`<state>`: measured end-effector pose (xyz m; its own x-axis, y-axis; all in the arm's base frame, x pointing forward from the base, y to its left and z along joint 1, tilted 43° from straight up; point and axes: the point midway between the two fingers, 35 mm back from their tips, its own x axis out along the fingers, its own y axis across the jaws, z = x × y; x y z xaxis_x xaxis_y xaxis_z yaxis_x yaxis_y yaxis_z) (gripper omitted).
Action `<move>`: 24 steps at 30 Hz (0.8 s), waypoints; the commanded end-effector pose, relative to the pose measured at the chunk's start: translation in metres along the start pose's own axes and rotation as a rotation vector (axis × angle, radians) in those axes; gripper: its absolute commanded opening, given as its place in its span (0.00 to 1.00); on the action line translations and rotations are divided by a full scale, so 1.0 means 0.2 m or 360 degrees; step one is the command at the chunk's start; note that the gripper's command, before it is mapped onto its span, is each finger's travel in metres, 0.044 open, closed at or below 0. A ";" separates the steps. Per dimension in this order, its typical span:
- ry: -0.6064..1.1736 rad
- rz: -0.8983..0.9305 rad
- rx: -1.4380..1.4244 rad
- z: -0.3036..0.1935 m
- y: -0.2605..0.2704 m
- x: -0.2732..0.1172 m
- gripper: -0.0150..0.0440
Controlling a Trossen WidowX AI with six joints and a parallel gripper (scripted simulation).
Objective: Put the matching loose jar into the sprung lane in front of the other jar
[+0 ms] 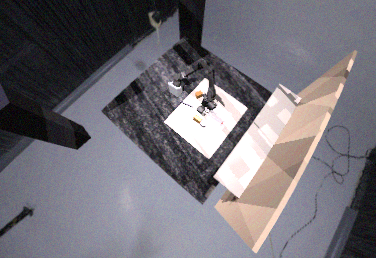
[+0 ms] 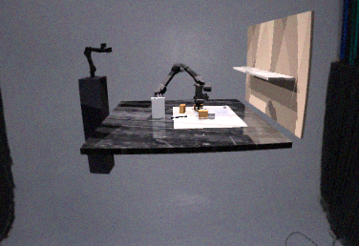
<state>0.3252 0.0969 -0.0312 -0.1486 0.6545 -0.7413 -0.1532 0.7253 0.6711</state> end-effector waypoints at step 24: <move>-0.0040 0.0012 -0.0026 0.03 0.01 0.04 0.25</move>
<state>0.3236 0.1029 -0.0378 -0.1465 0.6555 -0.7408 -0.1545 0.7246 0.6717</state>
